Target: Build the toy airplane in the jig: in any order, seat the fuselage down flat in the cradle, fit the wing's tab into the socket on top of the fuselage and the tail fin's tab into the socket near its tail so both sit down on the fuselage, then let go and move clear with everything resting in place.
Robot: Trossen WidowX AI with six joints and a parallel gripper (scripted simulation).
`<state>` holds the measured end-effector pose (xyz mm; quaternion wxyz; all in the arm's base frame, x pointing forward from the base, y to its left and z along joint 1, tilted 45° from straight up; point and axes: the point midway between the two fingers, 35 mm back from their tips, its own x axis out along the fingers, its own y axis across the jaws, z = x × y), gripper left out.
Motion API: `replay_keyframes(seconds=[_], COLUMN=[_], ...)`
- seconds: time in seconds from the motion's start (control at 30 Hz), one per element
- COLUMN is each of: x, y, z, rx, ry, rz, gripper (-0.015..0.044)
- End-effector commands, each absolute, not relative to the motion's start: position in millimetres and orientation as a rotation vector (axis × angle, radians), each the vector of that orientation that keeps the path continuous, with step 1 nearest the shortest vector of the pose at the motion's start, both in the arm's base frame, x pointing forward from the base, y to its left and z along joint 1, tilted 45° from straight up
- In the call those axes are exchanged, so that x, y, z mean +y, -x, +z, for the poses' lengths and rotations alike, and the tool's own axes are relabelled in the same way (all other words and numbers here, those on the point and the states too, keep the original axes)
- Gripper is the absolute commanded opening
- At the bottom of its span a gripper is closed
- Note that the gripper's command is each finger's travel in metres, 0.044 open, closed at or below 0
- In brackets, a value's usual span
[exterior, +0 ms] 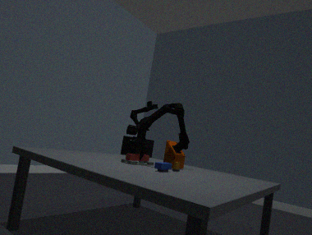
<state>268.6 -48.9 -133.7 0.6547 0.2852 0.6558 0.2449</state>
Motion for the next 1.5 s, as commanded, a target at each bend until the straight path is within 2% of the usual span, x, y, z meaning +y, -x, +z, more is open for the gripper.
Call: replay_keyframes(seconds=[0.0,0.23,0.53,0.8,1.47], x=[-49,-49,-51,-124,-121], y=[-269,-269,-269,-266,-275], z=[-133,-133,-132,-58,-60], rx=[1.486,1.486,1.486,1.487,1.414], ry=[-0.646,-0.646,-0.645,-0.649,-0.495], rz=[0.555,0.555,0.555,0.55,0.684], gripper=[0.0267,0.044,0.044,0.044,0.044])
